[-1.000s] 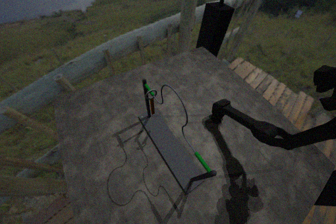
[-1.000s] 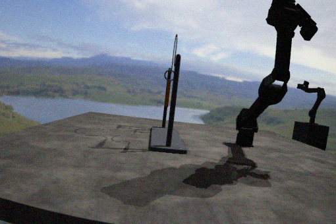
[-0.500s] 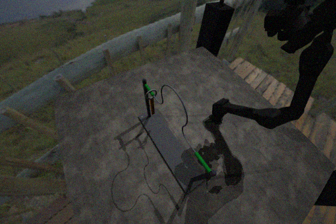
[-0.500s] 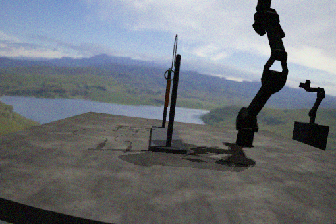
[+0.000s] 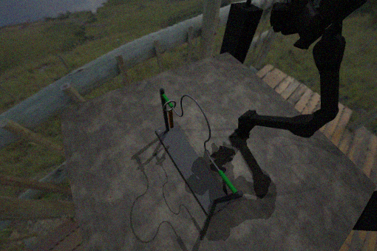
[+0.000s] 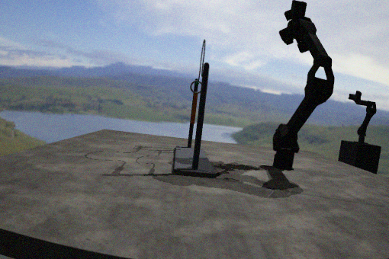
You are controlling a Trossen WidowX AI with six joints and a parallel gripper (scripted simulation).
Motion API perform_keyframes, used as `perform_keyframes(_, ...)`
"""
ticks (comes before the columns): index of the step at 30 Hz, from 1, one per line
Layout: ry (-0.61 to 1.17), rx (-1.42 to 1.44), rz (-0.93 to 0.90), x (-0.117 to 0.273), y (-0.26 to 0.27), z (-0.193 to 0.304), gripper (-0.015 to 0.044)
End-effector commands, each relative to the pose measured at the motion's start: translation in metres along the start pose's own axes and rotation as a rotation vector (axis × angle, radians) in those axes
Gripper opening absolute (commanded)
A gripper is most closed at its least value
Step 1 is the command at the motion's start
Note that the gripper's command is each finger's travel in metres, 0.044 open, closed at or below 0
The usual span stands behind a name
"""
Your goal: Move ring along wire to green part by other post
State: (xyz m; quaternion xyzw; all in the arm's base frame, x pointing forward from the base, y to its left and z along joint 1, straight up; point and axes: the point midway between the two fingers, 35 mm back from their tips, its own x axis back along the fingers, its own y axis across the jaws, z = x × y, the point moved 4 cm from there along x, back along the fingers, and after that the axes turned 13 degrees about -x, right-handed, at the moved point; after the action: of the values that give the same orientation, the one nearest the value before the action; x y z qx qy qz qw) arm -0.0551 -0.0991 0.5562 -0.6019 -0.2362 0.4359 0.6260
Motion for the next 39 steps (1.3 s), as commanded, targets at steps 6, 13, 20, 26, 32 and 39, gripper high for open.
perform_keyframes(6, -0.164, -0.111, -0.002, -0.040, 0.018, -0.062, 0.0160)
perform_keyframes(13, -0.413, -0.313, -0.024, -0.077, 0.057, -0.150, 0.0160)
perform_keyframes(20, -0.686, -0.530, -0.117, -0.088, 0.116, -0.237, 0.0160)
perform_keyframes(26, -0.913, -0.708, -0.257, -0.074, 0.175, -0.298, 0.0160)
perform_keyframes(32, -1.134, -0.877, -0.465, -0.038, 0.238, -0.342, 0.0160)
perform_keyframes(39, -1.382, -1.054, -0.835, 0.032, 0.308, -0.369, 0.0160)
